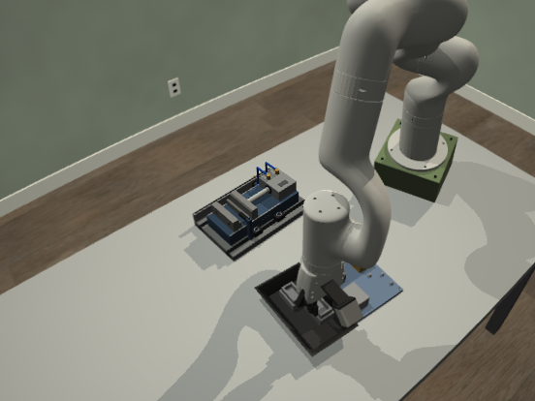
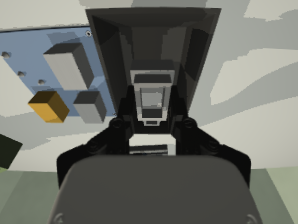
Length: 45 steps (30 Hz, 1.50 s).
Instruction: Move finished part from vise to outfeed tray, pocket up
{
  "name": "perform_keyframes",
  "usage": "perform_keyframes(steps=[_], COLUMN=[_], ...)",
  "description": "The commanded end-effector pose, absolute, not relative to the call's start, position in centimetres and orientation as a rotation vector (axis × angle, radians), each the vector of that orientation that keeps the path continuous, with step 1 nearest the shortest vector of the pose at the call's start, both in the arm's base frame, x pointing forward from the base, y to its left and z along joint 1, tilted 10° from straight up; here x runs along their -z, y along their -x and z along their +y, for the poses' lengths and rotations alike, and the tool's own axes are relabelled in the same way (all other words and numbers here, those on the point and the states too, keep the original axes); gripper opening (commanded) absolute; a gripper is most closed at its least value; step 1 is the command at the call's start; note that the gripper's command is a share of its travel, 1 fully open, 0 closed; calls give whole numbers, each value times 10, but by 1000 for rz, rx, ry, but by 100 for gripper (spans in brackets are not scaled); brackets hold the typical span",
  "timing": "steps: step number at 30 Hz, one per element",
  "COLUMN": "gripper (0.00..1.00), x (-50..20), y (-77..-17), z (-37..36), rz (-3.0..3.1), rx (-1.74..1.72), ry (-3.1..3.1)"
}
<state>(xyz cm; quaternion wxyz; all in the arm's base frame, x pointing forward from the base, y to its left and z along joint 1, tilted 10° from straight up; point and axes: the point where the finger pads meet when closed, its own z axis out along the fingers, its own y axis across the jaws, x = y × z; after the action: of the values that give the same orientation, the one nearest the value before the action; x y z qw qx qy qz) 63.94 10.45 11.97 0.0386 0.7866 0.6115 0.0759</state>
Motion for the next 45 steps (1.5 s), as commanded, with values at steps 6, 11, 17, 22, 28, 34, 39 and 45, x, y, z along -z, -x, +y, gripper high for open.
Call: perform_keyframes(steps=[6, 11, 17, 22, 28, 34, 39, 45], gripper=[0, 0, 0, 0, 0, 0, 0, 0], x=[-101, -92, -86, -80, -74, -72, -70, -69], y=[-644, -646, -647, -648, -649, -649, -649, -650], z=[105, 106, 106, 106, 106, 106, 106, 106], rz=[1875, 1875, 1875, 1875, 1875, 1875, 1875, 1875], rx=[-236, -236, -236, -236, -236, -236, -236, -236], ry=[-2411, -2411, -2411, -2411, -2411, -2411, -2411, -2411])
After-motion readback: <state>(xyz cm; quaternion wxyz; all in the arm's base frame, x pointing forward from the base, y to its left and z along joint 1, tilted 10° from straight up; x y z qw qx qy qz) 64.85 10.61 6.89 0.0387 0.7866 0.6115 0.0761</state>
